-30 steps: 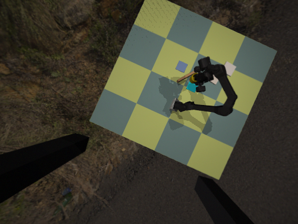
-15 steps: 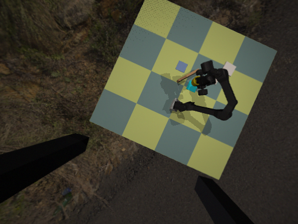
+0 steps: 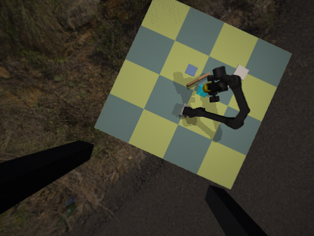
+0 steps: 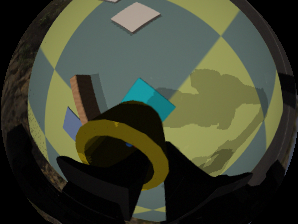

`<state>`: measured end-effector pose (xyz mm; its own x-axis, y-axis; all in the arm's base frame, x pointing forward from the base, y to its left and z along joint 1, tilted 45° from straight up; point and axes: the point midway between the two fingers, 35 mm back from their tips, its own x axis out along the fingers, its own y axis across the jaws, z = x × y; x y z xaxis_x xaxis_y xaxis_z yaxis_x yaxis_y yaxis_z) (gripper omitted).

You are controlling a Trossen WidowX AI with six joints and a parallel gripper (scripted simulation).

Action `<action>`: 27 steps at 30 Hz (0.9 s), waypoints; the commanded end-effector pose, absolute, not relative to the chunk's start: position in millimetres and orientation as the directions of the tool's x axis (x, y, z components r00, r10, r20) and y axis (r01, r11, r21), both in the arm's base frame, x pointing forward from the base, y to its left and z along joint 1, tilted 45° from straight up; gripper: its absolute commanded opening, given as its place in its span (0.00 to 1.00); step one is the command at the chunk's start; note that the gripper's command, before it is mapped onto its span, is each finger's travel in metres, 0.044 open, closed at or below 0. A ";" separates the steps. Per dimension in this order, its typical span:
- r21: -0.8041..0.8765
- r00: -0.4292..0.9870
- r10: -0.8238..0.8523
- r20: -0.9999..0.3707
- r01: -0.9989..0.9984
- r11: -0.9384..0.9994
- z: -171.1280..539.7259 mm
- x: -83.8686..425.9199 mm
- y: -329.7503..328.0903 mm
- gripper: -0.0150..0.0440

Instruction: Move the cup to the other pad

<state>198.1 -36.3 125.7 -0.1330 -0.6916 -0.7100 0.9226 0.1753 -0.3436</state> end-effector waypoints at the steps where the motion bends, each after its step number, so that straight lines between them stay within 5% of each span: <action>1: -0.338 -0.125 -0.692 -0.711 0.924 0.180 123.5 197.5 -39.9 0.25; 27: -0.337 -0.124 -0.692 -0.711 0.924 0.180 102.8 194.1 -60.6 0.25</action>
<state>194.5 -57.4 105.1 -0.1304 -0.6903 -0.7116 0.9236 0.1764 -0.3404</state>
